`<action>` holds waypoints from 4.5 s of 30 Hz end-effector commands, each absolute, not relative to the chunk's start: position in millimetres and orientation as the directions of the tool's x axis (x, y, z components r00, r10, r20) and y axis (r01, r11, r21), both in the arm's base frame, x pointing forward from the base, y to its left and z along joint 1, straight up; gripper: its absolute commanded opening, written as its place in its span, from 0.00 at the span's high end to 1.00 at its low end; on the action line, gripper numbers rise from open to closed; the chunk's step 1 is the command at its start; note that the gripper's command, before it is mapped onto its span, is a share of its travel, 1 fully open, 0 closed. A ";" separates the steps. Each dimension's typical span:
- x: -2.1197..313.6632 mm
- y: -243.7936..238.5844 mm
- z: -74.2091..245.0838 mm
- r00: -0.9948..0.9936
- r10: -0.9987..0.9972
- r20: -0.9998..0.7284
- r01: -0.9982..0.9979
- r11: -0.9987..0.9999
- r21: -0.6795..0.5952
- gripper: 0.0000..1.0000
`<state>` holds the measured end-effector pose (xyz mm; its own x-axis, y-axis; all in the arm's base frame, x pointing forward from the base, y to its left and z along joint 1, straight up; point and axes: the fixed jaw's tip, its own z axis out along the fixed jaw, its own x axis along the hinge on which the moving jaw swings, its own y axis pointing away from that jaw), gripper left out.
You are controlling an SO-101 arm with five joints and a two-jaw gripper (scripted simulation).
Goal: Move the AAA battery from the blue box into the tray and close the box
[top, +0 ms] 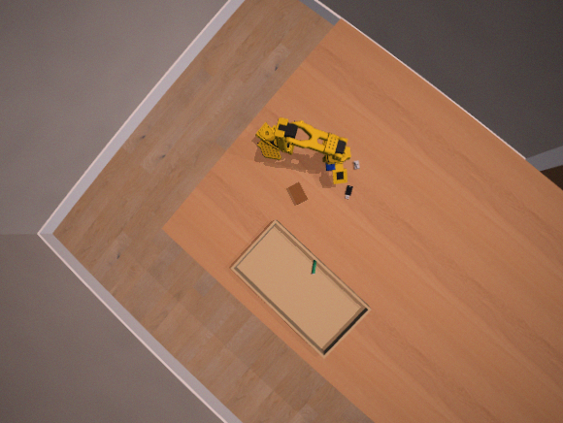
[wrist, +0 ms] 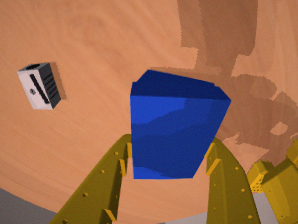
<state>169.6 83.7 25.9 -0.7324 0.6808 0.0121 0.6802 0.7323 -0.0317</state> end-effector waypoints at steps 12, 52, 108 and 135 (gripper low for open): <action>175.3 88.6 29.7 -0.733 0.680 0.000 0.680 0.733 0.000 0.78; 175.8 88.8 25.3 -0.733 0.680 0.000 0.680 0.733 0.000 0.78; 177.3 89.2 40.0 -0.732 0.682 0.000 0.682 0.732 0.000 0.71; 176.5 88.1 67.2 -0.729 0.684 0.000 0.684 0.729 0.000 0.71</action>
